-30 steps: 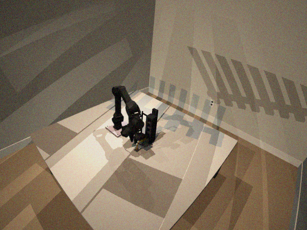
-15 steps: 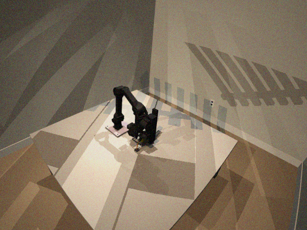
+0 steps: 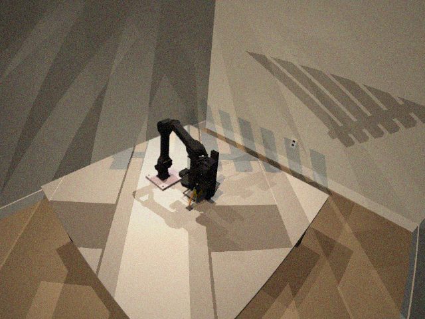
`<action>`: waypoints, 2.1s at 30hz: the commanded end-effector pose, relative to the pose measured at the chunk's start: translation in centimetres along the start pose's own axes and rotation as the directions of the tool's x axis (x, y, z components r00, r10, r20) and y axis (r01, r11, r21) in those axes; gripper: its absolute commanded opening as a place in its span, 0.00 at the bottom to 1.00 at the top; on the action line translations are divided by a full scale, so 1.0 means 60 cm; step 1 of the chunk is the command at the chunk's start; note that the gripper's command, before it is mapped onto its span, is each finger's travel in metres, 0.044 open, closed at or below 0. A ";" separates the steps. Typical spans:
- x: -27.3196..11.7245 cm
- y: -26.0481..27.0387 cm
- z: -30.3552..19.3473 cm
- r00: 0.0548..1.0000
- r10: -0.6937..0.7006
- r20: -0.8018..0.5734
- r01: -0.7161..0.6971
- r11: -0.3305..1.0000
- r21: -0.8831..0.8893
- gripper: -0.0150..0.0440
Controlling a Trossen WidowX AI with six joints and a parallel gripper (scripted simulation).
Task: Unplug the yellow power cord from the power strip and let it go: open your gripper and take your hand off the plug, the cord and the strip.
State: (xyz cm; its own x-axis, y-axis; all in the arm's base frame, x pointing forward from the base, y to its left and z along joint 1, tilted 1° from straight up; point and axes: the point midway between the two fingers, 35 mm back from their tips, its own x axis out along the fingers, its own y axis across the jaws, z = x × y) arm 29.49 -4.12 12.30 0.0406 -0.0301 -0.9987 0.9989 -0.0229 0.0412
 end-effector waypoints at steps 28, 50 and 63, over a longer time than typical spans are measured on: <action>0.015 -0.002 -0.030 1.000 0.000 -0.002 -0.001 1.000 -0.001 0.35; 0.015 0.001 0.001 1.000 0.000 -0.002 0.000 1.000 0.000 0.25; 0.015 0.000 0.036 1.000 0.000 -0.001 0.000 1.000 0.001 0.25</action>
State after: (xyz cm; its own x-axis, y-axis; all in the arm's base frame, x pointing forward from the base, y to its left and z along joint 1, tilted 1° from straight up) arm 29.62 -2.79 11.26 0.0413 0.0547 -0.9976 0.9989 0.0177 0.0423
